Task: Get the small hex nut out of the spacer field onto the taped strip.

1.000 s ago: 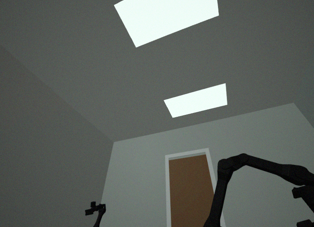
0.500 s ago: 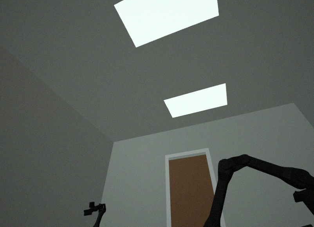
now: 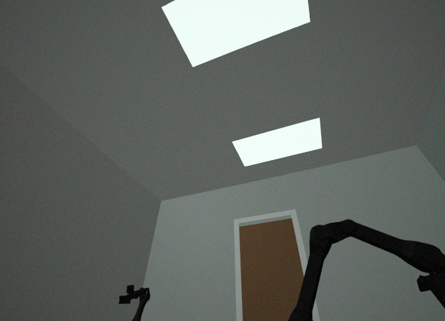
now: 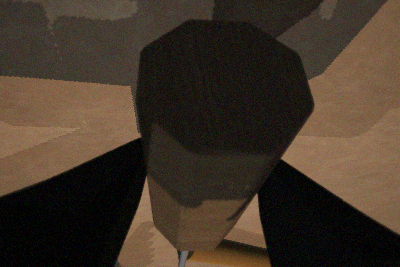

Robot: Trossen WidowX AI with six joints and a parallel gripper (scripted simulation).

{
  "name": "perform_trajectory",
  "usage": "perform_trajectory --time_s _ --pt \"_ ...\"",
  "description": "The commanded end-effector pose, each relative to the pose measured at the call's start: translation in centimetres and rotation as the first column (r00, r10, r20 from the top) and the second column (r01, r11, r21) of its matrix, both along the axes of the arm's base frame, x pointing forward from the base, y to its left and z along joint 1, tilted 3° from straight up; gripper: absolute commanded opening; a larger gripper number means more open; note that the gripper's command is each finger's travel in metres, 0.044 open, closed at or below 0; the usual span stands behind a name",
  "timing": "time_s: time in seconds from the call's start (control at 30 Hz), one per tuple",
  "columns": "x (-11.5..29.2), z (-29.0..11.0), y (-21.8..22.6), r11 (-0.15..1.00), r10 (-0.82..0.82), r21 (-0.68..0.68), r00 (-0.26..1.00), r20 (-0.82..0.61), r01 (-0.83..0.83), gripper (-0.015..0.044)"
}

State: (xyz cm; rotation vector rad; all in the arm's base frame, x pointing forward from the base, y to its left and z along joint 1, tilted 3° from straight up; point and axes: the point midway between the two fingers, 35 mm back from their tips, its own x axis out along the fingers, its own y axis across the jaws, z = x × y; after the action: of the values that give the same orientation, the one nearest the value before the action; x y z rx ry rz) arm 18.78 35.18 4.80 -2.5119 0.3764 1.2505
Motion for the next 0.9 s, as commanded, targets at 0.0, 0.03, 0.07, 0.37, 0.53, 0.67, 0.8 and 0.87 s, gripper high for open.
perform_trajectory --time_s 0.0,0.03,0.07,0.37,0.53,0.67,0.8,0.87 --pt "0.0 -0.5 -0.3 1.000 0.005 -0.012 1.000 0.004 -0.005 0.0000" --pt "0.0 -0.5 -0.3 1.000 0.005 -0.012 1.000 0.004 -0.005 0.0000" --pt "0.0 -0.6 -0.3 1.000 0.005 -0.012 1.000 0.004 -0.005 0.0000" --pt "0.0 -1.3 -0.5 1.000 0.005 -0.012 1.000 0.004 -0.005 0.0000" --pt "0.0 -1.7 -0.6 1.000 0.005 -0.012 1.000 0.004 -0.005 0.0000" --pt "0.0 -2.0 -0.7 1.000 0.005 -0.012 1.000 0.004 -0.005 0.0000" --pt "0.0 -2.3 -0.8 1.000 0.005 -0.012 1.000 0.004 -0.005 0.0000" --pt "0.0 -2.4 -0.8 1.000 0.005 -0.012 1.000 0.004 -0.005 0.0000"
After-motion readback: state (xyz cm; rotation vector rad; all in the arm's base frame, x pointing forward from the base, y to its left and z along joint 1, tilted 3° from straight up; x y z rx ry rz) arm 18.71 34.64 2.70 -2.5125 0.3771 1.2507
